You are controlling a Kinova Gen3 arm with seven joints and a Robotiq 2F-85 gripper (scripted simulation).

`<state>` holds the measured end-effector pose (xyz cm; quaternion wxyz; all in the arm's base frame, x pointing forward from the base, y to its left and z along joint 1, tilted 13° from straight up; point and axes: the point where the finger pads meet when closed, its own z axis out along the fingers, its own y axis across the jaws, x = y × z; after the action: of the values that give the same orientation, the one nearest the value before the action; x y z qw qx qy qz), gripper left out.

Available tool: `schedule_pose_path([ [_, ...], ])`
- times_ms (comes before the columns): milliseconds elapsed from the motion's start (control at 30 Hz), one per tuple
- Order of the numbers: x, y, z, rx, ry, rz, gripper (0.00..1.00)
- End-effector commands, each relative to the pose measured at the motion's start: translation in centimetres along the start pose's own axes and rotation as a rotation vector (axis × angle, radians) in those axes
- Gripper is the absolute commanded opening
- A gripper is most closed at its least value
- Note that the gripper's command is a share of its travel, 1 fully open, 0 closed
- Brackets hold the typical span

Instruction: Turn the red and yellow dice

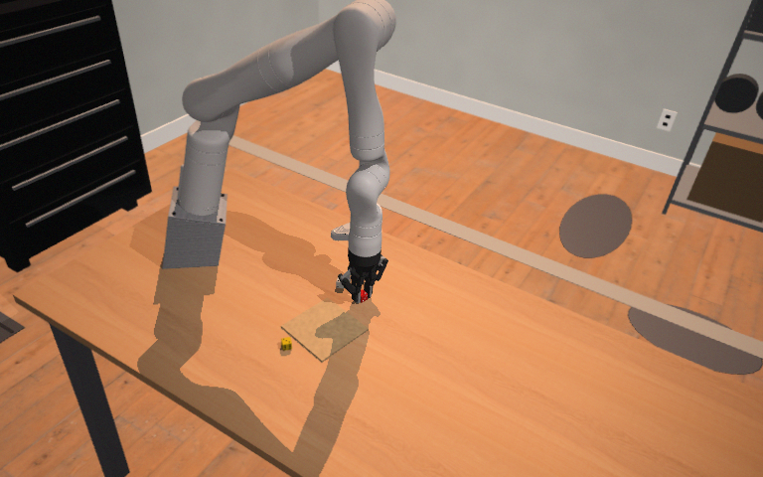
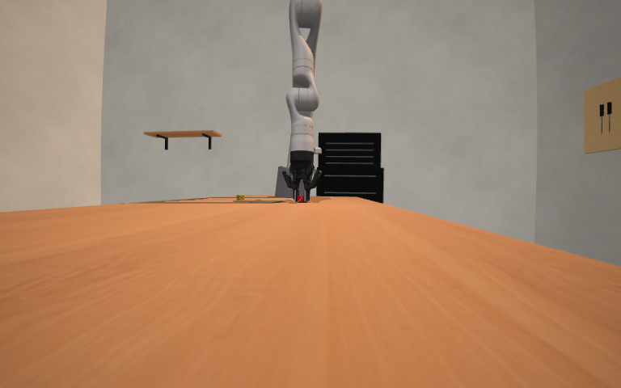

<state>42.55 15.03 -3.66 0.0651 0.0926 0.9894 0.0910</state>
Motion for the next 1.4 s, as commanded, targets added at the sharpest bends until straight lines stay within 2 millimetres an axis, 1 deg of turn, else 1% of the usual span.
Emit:
schedule_pose_path([
  [0,-0.1,0.0,-0.1,-0.001,-0.001,0.0,0.15],
  [1167,-0.1,0.0,-0.1,-0.001,-0.001,0.0,0.15],
  [1267,-0.1,0.0,-0.7,-0.001,-0.001,0.0,0.15],
  [1367,-0.1,0.0,-2.1,-0.001,-0.001,0.0,0.15],
])
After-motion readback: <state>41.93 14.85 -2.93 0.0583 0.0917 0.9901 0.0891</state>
